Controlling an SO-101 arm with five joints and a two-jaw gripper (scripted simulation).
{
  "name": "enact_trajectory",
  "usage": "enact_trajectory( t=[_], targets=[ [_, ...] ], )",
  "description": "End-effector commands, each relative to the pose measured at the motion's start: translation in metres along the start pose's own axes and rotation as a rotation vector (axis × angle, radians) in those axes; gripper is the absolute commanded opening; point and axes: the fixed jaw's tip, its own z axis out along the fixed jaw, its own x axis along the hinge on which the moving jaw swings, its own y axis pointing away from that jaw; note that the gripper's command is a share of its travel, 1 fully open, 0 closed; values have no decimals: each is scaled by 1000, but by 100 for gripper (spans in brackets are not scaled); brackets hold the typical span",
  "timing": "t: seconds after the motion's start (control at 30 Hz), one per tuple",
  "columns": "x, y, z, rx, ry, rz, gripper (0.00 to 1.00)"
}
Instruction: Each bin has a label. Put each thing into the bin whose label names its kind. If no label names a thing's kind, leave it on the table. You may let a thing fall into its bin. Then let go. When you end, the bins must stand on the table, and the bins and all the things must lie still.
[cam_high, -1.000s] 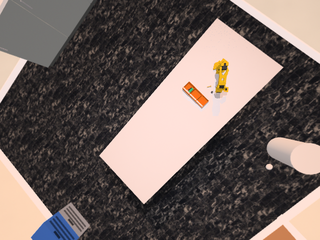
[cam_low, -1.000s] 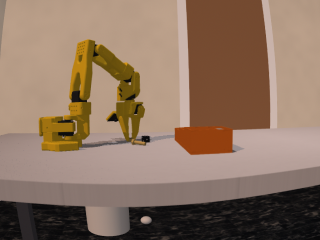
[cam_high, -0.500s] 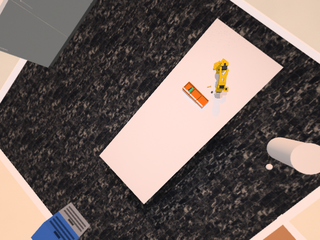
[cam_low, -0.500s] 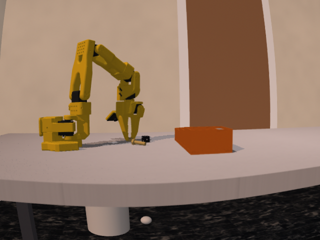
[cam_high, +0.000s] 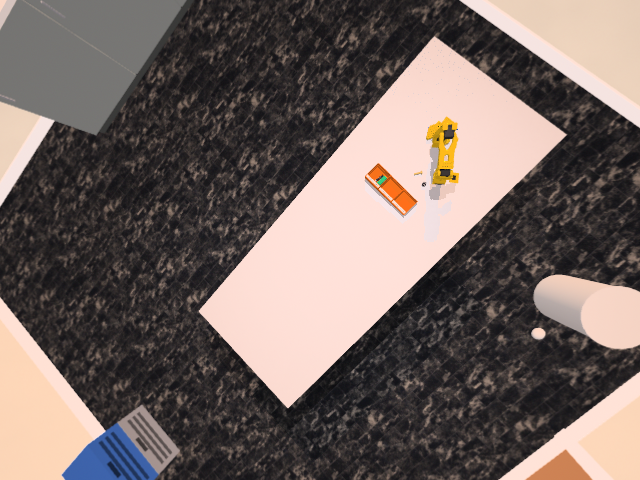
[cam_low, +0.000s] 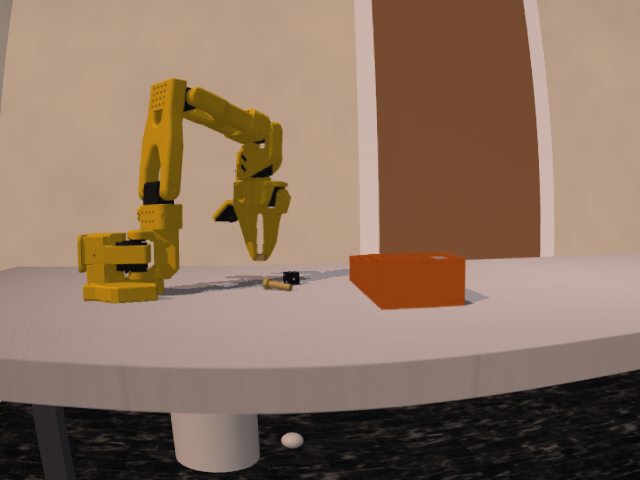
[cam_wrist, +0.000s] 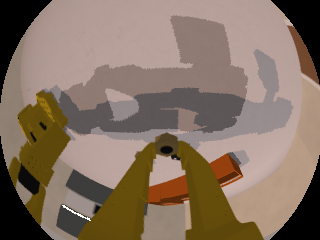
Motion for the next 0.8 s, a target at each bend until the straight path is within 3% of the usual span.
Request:
enact_trajectory(
  t=[0.0, 0.4, 0.77],
  targets=[
    [-2, -7, -18, 62, -4, -14, 0],
    [-1, -8, -20, 62, -4, -25, 0],
    [12, -18, -24, 68, 1, -146, 0]
  ],
)
